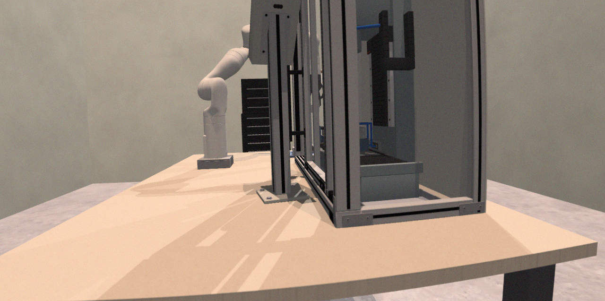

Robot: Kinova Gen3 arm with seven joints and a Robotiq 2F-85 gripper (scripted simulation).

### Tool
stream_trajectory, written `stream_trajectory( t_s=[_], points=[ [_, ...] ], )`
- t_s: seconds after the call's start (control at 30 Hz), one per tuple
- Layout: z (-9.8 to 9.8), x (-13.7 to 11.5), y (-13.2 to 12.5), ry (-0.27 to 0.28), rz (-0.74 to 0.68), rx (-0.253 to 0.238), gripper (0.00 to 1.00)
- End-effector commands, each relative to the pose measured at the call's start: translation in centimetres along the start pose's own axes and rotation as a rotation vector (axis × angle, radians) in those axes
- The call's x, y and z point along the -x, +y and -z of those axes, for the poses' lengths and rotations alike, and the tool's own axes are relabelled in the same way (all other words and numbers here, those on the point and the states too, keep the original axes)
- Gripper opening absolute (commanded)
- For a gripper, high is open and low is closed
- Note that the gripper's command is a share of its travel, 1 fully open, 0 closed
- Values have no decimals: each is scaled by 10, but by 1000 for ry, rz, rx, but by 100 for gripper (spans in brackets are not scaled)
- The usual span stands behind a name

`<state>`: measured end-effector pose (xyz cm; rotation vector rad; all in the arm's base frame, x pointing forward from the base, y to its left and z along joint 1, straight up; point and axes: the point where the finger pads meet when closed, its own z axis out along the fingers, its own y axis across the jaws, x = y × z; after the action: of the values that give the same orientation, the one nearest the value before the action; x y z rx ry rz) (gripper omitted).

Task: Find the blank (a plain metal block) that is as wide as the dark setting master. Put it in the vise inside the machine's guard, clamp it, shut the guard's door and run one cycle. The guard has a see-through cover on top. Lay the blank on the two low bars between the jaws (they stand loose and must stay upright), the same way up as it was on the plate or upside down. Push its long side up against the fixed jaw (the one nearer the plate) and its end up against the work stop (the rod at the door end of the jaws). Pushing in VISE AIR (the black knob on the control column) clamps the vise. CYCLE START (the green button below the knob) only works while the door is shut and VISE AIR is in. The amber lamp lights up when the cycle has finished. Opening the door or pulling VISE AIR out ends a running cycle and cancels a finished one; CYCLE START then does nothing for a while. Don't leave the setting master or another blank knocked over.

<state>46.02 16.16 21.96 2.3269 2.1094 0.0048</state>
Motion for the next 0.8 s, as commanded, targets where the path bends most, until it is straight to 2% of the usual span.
stream_trajectory(
  t_s=[0.0,0.33,0.5,0.77],
  points=[
    [4,-1,-1,3,-5,-1,10],
    [4,-1,-1,3,-5,-1,10],
    [2,3,-50,3,-5,-1,10],
    [2,3,-50,3,-5,-1,10]
  ],
)
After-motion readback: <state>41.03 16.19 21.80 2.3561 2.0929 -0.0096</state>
